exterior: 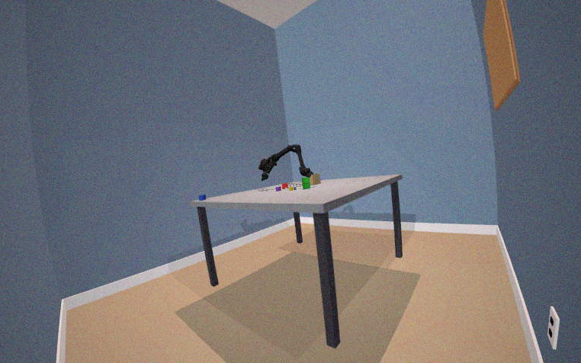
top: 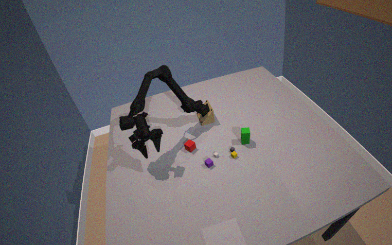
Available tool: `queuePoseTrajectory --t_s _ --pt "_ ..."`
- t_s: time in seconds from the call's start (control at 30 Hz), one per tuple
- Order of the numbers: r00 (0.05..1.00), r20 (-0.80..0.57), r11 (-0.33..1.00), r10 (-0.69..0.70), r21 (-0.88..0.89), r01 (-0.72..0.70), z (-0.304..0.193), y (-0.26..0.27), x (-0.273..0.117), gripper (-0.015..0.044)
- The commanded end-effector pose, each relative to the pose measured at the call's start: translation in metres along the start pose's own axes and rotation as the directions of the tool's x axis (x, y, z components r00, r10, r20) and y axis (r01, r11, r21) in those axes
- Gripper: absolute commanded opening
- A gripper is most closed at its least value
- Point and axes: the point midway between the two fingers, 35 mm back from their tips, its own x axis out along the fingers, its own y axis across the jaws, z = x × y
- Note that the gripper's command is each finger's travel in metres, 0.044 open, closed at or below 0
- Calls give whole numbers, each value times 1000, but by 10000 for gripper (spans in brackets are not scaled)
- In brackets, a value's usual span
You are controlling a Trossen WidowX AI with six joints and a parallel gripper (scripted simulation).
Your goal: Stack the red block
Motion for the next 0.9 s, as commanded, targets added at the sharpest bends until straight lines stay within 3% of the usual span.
queuePoseTrajectory --t_s 0.0,0.43,0.87 --pt "987 -154 999 36 2 -36 -26 25 17 440" --pt "844 -535 980 24 -154 -125 -92 91 27 440" --pt "660 -721 843 -211 -476 -250 -136 128 1 440"
